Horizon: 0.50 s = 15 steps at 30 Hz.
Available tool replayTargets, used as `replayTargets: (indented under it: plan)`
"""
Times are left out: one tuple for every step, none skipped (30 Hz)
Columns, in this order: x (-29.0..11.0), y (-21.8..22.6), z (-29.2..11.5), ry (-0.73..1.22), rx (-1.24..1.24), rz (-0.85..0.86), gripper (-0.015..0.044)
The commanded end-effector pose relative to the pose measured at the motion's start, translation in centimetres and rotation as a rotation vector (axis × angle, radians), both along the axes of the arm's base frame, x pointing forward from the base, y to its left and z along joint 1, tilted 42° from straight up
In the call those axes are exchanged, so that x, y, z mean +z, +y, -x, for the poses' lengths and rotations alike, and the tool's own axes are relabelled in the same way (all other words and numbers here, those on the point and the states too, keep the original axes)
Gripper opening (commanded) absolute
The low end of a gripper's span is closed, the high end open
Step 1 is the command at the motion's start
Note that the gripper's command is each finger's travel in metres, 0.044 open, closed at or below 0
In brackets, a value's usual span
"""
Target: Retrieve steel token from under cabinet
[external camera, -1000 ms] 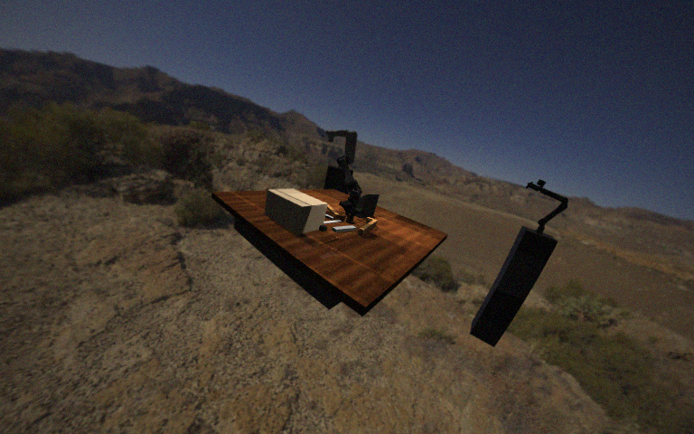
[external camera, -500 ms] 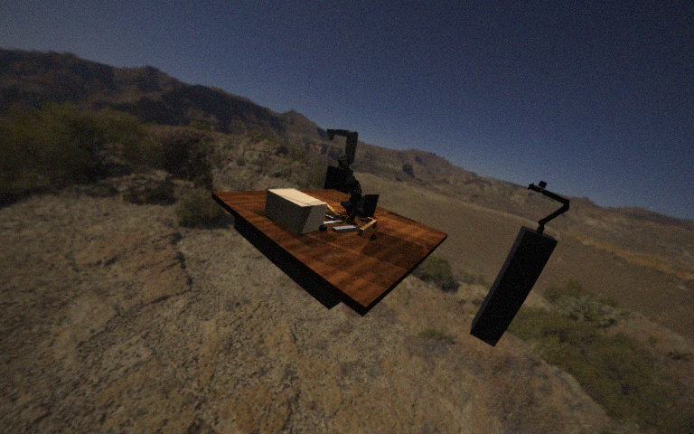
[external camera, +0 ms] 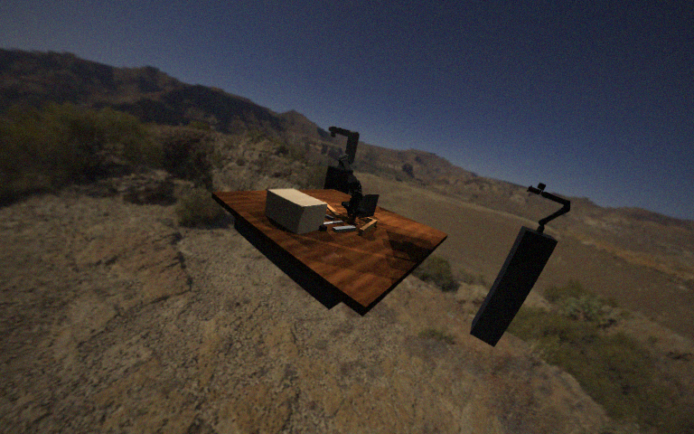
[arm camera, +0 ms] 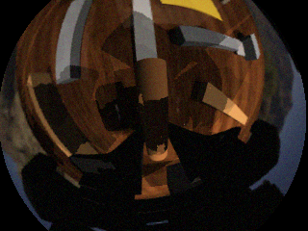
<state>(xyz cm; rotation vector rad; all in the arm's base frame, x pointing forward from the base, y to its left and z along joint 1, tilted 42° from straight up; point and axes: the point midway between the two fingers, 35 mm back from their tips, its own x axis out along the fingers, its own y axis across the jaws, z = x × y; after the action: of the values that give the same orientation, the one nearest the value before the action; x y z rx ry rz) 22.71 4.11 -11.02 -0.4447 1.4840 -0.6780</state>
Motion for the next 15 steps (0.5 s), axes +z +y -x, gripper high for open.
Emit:
replayTargets:
  plan:
    - [0.00,0.00,0.00,0.000,0.000,0.000,0.0200]
    - [0.00,0.00,0.00,0.000,0.000,0.000,0.0200]
    - [0.00,0.00,0.00,0.000,0.000,0.000,0.0200]
    - [0.00,0.00,0.00,-0.001,0.000,-0.002,0.0226]
    - [0.00,0.00,0.00,-0.001,0.001,-0.004,0.0253]
    - [0.00,0.00,0.00,-0.001,0.001,-0.004,0.0270]
    - [0.00,0.01,-0.01,-0.001,0.001,-0.004,0.0270]
    - [-0.03,-0.02,-0.02,-0.002,0.000,-0.004,0.0270]
    - [-0.06,-0.03,-0.04,-0.002,0.000,-0.004,0.0270]
    - [-0.07,-0.02,-0.06,-0.003,-0.001,-0.003,0.0270]
    - [-0.07,-0.02,-0.07,-0.003,-0.001,-0.003,0.0270]
    - [-0.07,-0.02,-0.07,-0.003,-0.001,-0.003,0.0270]
    - [-0.07,-0.02,-0.07,-0.003,-0.001,-0.003,0.0270]
    - [-0.07,-0.02,-0.09,-0.004,-0.002,-0.003,0.0270]
    - [-0.07,-0.02,-0.09,-0.004,-0.002,-0.003,0.0270]
